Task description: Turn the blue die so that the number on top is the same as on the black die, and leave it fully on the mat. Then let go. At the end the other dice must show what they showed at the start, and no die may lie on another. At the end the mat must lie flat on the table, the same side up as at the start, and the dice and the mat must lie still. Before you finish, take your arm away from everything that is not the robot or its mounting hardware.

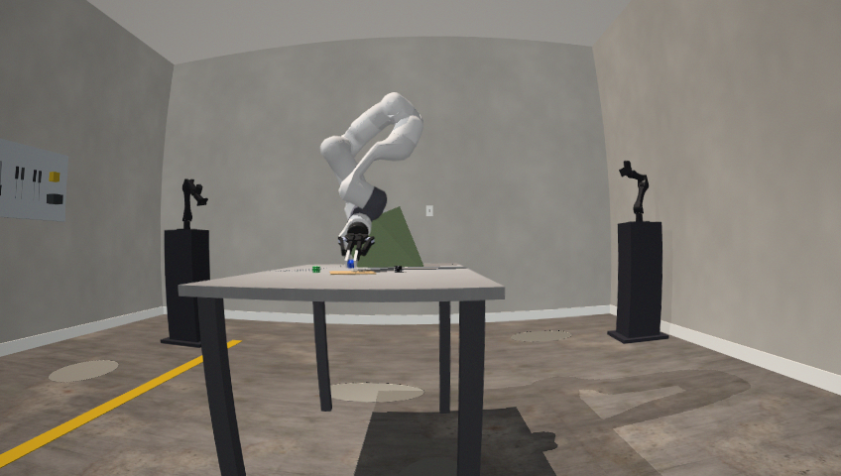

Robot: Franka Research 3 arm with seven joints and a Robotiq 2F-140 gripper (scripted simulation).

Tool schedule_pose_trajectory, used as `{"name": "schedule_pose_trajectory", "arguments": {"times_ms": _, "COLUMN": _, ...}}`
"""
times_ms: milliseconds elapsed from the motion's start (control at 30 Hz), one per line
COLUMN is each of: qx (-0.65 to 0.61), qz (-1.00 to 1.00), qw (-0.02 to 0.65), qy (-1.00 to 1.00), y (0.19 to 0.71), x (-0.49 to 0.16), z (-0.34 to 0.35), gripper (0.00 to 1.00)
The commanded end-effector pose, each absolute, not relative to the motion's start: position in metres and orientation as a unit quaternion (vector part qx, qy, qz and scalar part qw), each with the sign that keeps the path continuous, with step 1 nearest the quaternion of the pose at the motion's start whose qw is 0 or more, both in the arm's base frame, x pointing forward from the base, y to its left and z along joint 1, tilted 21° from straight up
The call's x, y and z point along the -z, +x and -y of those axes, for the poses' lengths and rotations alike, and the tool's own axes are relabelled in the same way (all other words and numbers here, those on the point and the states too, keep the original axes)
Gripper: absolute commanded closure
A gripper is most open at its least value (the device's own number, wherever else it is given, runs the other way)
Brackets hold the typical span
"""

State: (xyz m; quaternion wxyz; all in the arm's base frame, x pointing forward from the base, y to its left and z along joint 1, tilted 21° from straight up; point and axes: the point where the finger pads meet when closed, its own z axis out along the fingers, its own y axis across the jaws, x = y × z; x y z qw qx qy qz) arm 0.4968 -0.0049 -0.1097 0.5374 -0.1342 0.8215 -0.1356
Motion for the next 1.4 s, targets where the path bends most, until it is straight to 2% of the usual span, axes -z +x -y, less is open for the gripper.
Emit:
{"name": "schedule_pose_trajectory", "arguments": {"times_ms": 0, "qx": 0.133, "qz": -0.821, "qw": 0.539, "qy": -0.131, "y": 0.4973, "x": 0.1099, "z": 0.0041, "gripper": 0.91}}
{"name": "schedule_pose_trajectory", "arguments": {"times_ms": 1367, "qx": 0.133, "qz": -0.821, "qw": 0.539, "qy": -0.131, "y": 0.4978, "x": 0.1154, "z": 0.0062, "gripper": 0.91}}
